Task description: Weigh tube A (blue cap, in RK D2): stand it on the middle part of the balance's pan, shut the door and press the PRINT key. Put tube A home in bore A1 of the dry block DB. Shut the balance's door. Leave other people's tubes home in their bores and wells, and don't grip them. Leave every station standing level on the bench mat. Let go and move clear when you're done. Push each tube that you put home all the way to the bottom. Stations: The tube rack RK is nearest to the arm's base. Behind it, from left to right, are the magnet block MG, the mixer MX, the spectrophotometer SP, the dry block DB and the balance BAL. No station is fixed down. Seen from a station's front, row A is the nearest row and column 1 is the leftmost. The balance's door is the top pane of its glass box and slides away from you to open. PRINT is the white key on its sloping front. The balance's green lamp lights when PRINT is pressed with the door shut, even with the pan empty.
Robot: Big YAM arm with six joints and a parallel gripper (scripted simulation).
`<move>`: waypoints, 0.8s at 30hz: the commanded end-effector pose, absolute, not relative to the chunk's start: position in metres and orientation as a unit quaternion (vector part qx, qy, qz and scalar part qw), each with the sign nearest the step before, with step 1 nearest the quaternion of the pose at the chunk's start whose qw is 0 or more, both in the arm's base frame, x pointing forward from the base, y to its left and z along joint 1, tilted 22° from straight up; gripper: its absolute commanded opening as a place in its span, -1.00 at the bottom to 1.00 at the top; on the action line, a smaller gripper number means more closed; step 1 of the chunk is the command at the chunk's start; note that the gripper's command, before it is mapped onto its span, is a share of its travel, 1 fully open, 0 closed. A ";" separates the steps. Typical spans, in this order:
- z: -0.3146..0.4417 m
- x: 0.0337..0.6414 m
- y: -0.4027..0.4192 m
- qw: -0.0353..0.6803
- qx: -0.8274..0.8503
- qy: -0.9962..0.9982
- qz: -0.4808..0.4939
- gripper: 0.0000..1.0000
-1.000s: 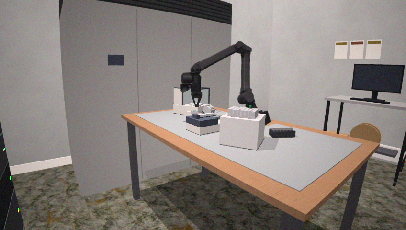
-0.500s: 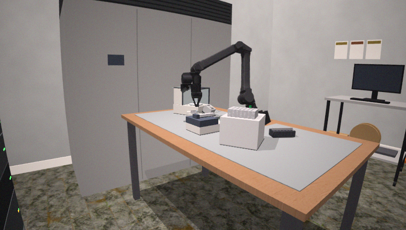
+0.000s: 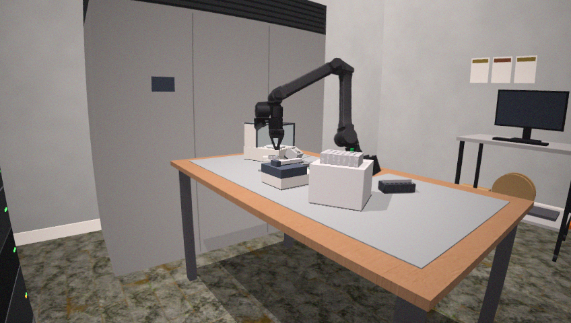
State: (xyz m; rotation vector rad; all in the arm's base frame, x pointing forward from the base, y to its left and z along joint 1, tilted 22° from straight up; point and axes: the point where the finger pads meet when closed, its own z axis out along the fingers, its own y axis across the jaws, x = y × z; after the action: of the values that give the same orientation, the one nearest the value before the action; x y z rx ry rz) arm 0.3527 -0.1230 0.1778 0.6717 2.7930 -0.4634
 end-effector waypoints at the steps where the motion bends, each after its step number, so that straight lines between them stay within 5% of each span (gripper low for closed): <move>1: 0.181 0.362 -0.118 0.121 0.222 0.955 -0.156 -0.82; 24: 0.189 0.362 -0.123 0.130 0.229 0.952 -0.157 -0.82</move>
State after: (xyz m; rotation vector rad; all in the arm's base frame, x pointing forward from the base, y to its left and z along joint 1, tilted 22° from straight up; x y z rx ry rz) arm 0.3529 -0.1227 0.1778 0.6703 2.7932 -0.4632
